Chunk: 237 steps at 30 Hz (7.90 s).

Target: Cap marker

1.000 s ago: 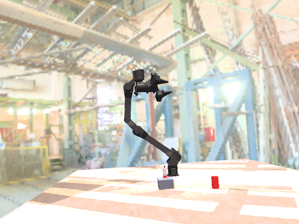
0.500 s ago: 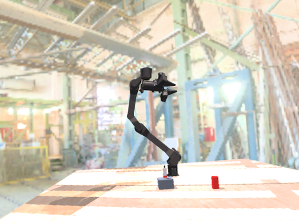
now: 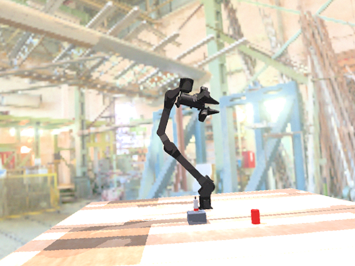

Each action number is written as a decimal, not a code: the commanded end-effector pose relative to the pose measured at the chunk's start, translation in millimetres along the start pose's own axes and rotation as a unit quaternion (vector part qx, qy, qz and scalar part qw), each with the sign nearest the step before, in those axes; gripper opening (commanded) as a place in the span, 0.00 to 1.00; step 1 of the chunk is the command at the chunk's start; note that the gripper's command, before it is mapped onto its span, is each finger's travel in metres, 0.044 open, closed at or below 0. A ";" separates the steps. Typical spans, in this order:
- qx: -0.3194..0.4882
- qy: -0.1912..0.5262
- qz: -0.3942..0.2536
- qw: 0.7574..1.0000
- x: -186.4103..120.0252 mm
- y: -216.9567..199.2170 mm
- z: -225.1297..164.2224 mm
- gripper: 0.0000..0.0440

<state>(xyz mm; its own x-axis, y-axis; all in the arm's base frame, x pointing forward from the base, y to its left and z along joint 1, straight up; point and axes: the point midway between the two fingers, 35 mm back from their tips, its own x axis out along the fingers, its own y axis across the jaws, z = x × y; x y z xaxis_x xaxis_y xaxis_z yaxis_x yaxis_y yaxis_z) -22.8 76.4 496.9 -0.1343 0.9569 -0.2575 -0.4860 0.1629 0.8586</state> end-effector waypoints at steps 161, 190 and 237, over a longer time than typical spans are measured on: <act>0.494 -0.099 -0.525 0.686 222.5 -340.5 166.1 0.77; 0.554 -0.147 -0.558 0.601 160.7 -414.2 191.7 0.76; 0.587 -0.121 -0.595 0.535 108.5 -521.5 171.7 0.65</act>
<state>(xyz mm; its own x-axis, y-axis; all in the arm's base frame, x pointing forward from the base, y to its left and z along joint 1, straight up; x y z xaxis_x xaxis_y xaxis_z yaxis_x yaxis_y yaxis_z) 367.5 138.6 105.7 -0.1275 -0.0075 -0.9918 0.8052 0.5831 -0.1080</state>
